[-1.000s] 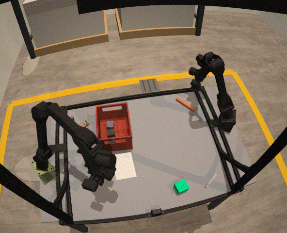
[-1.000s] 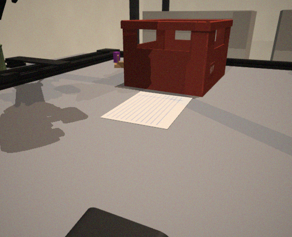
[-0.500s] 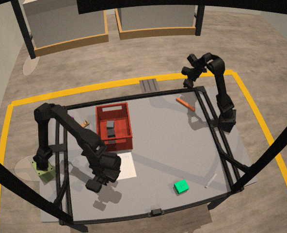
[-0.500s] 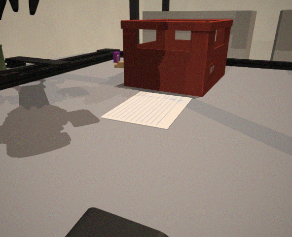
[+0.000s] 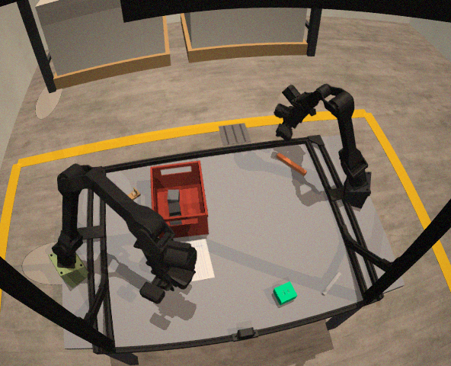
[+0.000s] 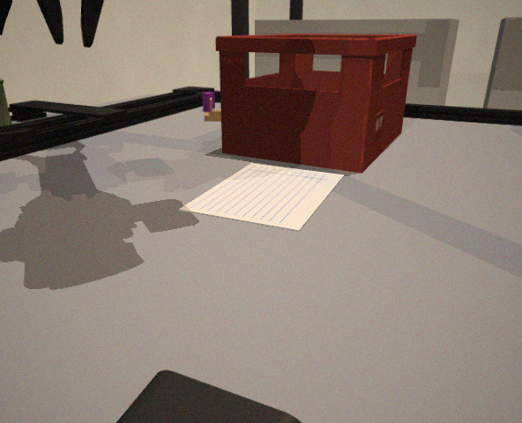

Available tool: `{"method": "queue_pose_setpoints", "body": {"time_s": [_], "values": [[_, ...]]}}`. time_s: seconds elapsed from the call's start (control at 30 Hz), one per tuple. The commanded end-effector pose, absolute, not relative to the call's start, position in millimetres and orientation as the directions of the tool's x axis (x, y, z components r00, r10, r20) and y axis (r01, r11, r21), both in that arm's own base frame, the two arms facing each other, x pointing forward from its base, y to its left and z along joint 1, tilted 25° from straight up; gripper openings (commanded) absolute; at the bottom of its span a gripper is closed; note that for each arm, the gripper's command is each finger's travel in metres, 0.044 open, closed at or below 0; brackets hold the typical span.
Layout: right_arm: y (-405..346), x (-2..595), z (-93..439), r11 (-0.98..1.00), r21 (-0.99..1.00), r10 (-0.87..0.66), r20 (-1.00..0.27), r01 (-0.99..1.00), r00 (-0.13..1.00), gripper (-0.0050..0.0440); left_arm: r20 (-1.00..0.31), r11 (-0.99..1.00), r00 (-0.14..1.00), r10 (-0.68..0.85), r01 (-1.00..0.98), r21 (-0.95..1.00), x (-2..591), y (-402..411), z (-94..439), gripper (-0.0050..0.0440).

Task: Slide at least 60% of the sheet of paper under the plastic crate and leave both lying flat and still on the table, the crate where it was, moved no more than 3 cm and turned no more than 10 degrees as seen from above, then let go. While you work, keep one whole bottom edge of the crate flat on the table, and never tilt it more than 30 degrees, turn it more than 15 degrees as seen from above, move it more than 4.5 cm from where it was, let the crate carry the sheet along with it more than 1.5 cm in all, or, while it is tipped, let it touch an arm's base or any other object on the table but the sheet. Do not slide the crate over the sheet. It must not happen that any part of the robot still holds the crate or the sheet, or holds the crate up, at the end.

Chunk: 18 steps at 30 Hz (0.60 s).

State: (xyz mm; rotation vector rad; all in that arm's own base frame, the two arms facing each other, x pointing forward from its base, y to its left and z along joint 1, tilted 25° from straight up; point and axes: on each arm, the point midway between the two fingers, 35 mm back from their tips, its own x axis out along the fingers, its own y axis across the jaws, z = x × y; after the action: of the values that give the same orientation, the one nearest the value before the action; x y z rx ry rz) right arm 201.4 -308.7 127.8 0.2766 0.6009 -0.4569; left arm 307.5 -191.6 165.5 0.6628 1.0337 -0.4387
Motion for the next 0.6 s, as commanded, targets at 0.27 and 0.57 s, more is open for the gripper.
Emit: {"method": "queue_pose_setpoints", "body": {"time_s": [0.27,0.57], "values": [[-302.4,229.7,134.9,0.853,0.152,-0.345,-0.553,0.499,0.759,0.015,-0.886,0.689,0.463,0.036,0.63,0.357,319.9,-186.3,163.9,0.006],[-294.3,250.0,139.5,0.847,0.189,-0.345,-0.516,0.497,0.784,0.015,-0.882,0.658,0.464,0.082,0.639,0.398,326.9,-181.5,162.8,0.006]]}}
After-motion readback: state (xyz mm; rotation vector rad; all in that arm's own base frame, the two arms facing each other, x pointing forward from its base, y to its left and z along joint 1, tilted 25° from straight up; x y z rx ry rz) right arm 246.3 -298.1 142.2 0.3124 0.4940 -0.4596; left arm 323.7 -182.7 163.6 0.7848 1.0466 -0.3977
